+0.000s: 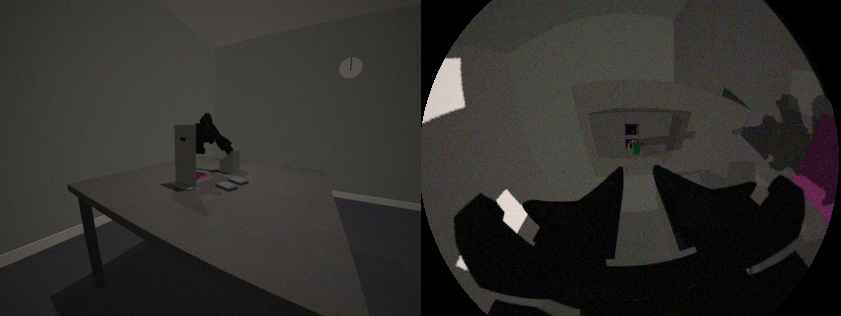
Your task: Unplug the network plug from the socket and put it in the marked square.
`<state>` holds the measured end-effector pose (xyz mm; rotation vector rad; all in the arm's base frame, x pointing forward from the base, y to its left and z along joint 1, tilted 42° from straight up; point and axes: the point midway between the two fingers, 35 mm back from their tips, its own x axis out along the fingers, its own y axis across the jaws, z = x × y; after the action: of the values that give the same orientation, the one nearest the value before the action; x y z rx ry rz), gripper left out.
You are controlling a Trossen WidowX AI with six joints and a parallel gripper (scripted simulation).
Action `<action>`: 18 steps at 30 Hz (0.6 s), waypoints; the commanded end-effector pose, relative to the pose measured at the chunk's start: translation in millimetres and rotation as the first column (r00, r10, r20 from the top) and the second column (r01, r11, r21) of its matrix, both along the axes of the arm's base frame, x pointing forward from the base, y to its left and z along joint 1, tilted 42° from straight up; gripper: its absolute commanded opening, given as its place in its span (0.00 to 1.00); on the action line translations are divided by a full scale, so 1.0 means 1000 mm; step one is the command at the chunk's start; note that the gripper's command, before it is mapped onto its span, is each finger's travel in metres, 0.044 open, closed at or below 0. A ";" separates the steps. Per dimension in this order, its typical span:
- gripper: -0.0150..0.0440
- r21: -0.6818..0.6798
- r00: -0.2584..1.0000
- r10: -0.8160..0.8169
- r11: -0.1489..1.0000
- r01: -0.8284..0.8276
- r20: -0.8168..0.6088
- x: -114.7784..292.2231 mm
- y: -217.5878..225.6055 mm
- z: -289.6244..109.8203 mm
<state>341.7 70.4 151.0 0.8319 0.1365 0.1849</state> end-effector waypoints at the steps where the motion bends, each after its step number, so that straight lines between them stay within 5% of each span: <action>1: 0.52 0.005 1.000 0.003 1.000 -0.003 0.001 0.009 0.001 0.002; 18: 0.52 0.005 1.000 0.003 1.000 -0.003 0.003 0.035 0.001 0.006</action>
<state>369.7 71.2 156.2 0.8332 0.1324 0.1867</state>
